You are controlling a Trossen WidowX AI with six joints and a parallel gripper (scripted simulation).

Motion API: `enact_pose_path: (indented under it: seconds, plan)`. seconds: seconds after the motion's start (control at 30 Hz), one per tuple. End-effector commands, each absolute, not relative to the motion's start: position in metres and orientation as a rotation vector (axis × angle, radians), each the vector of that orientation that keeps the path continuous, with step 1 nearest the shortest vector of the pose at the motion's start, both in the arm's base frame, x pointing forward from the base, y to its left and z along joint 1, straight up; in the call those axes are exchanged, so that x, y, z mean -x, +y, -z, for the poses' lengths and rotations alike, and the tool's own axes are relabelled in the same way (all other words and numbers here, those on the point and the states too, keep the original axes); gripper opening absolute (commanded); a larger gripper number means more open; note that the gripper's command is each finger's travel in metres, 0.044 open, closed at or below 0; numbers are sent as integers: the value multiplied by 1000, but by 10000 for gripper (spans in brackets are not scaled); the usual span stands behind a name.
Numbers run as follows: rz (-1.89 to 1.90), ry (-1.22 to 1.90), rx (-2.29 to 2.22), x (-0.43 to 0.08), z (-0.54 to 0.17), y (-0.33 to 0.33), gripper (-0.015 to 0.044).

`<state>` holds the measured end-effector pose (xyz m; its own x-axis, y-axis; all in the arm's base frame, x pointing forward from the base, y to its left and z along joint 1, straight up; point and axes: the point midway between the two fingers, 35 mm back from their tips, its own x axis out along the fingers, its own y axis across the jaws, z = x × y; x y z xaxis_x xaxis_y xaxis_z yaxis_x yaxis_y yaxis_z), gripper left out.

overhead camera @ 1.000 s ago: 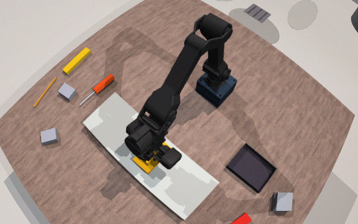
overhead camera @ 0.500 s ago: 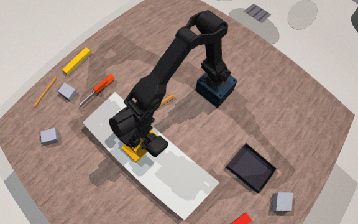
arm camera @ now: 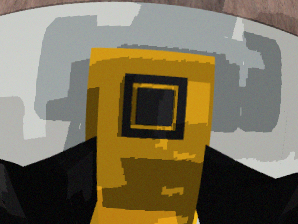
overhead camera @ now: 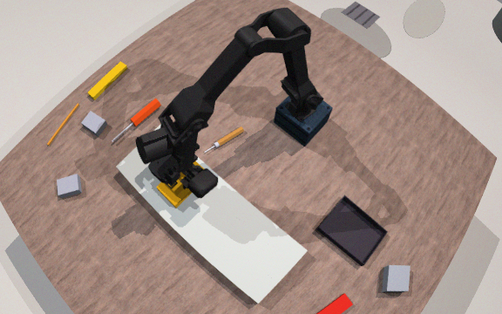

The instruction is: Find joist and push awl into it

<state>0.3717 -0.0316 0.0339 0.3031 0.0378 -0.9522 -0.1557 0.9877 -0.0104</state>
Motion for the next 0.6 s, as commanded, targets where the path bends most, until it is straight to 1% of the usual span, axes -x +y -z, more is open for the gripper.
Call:
enact_pose_path:
  seconds: [0.0,0.57]
  plan:
    - [-133,1255,110,-375,-34,-43,0]
    - [-129,1255,114,-385,-35,-102,0]
